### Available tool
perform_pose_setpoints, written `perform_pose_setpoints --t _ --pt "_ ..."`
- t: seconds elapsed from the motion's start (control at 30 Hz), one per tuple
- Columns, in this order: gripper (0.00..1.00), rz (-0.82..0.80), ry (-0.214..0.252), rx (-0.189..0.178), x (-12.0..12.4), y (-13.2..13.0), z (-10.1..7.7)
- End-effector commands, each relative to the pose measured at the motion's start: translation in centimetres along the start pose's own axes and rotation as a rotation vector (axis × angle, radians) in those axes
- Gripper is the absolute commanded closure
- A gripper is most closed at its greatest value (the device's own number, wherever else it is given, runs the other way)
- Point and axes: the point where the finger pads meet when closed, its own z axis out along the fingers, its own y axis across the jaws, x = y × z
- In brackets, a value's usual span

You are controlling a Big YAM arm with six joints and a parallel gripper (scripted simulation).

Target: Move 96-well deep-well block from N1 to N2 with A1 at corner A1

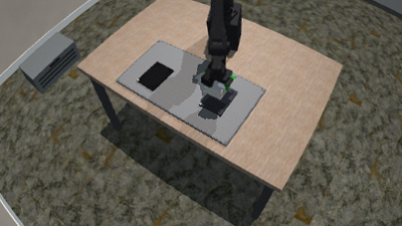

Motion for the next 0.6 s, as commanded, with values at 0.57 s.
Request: perform_pose_setpoints --t 0.57 --pt "1.0 0.008 0.002 0.006 -0.44 -0.68 0.34"
